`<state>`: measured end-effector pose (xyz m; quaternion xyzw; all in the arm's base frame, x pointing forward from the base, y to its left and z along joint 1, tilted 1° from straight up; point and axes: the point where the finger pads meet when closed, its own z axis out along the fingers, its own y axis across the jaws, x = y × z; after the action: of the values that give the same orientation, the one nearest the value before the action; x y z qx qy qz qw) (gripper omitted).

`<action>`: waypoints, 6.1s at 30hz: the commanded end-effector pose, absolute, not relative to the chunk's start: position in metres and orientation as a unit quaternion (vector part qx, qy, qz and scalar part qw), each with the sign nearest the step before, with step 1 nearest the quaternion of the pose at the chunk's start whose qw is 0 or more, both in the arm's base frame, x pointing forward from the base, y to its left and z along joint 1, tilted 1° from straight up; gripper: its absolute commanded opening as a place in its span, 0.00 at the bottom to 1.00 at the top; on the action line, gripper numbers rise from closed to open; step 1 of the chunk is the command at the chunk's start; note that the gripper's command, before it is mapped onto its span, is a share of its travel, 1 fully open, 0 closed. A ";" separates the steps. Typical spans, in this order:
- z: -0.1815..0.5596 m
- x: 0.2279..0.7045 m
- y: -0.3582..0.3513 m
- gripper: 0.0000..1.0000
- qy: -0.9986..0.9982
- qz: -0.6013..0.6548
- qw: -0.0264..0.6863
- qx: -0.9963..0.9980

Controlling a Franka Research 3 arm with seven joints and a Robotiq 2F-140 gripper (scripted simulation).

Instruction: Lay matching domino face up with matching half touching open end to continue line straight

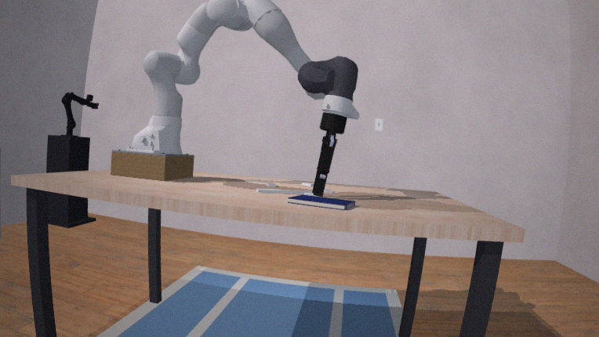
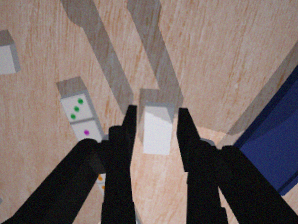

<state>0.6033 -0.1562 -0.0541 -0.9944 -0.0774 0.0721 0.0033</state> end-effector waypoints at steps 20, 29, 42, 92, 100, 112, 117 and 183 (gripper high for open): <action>-0.058 0.606 -0.158 0.33 -0.076 0.069 0.000 -0.995; -0.058 0.606 -0.158 0.22 -0.076 0.069 0.000 -0.995; -0.058 0.606 -0.158 0.22 -0.076 0.069 0.000 -0.995; 0.062 0.606 -0.159 0.22 -0.076 0.069 0.000 -0.995; 0.063 0.602 -0.115 0.22 -0.075 0.067 0.004 -0.995; 0.061 0.492 0.090 0.22 -0.076 0.069 0.001 -0.995; 0.064 0.450 0.169 0.22 -0.075 0.067 0.000 -0.995; 0.055 0.403 0.202 0.22 -0.021 -0.476 -0.253 -0.842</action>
<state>0.4012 0.2041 0.0522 -0.8590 -0.1289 -0.4135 -0.2731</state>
